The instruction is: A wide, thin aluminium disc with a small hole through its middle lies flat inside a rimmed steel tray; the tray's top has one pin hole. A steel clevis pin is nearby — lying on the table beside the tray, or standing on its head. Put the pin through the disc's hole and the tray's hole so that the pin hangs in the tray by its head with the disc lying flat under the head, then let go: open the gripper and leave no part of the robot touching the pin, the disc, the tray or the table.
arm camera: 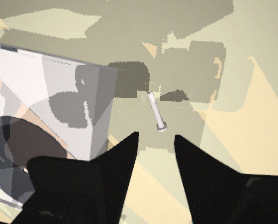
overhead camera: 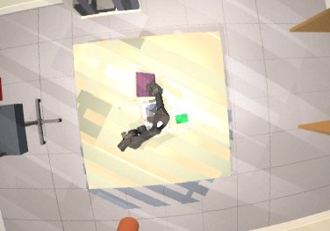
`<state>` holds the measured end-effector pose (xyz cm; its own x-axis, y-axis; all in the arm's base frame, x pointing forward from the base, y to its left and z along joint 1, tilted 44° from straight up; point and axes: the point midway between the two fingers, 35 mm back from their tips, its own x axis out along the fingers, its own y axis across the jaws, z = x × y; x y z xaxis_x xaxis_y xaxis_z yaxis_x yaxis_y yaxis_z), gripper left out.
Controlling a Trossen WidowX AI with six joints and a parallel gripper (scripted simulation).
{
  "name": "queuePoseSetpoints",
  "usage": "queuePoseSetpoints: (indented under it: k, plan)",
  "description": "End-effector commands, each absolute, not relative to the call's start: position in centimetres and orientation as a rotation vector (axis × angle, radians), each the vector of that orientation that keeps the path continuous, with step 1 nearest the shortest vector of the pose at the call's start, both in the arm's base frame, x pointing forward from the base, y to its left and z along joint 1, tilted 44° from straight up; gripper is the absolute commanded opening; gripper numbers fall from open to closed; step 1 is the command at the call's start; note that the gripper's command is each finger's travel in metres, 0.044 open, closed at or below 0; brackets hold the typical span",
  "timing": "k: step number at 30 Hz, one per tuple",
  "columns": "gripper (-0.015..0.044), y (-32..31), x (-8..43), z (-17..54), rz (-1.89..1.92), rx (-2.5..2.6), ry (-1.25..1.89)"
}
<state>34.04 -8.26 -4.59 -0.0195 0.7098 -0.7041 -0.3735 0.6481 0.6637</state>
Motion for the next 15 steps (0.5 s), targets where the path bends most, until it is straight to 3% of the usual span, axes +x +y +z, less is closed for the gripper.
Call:
queuePoseSetpoints:
  k: [1, 15]
  plan:
    - [0.0160, -8.43, 33.77, -4.79, 0.636, 0.658, 1.463]
    - [0.0160, -8.97, 33.45, -4.97, -0.445, 1.897, 1.712]
